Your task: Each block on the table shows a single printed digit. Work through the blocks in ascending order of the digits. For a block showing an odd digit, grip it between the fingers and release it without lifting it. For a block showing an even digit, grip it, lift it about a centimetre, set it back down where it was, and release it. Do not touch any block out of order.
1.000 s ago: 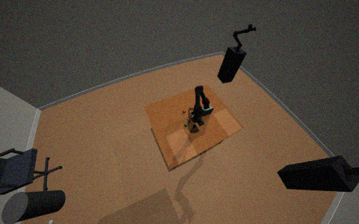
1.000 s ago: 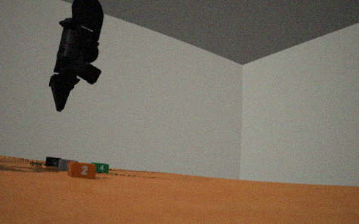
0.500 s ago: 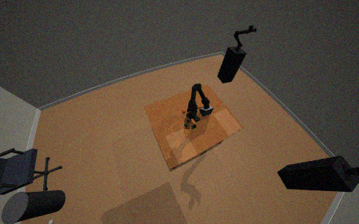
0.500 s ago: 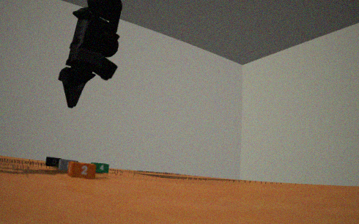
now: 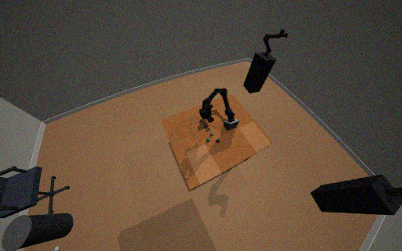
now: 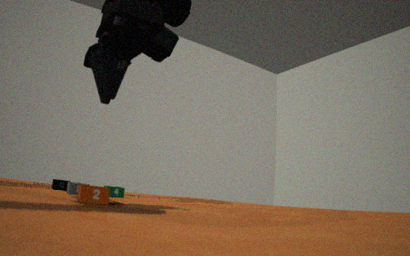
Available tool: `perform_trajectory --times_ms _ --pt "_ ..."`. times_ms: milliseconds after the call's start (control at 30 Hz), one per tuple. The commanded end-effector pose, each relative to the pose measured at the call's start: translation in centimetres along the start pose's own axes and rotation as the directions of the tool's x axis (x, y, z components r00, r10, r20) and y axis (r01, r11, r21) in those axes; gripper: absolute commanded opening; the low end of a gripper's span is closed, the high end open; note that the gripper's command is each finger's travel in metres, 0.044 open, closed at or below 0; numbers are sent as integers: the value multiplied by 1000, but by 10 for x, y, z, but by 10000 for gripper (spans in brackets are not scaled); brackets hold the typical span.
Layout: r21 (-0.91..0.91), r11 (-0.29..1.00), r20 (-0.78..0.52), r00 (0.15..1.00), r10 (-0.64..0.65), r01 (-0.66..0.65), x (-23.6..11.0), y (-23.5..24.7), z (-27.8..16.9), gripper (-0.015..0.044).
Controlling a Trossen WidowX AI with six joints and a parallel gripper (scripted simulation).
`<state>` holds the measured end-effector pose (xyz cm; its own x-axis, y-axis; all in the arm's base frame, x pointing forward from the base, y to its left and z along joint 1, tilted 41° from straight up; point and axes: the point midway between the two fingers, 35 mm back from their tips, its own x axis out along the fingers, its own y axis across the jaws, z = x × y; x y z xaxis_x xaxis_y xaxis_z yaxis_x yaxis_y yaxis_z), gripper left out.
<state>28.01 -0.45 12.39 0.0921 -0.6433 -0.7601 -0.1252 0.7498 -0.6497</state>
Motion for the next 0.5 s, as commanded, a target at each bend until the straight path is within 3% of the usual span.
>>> perform_trajectory --times_ms 0,133,300,467 --pt "-14 1000 -7 1000 -5 5 12 -1 -3 173" --pt "-14 1000 -6 1000 -7 7 72 -2 -3 278" --pt "-14 1000 -7 1000 -10 9 82 -3 -5 400" --pt "-14 1000 -7 1000 -9 9 88 -2 -5 400"
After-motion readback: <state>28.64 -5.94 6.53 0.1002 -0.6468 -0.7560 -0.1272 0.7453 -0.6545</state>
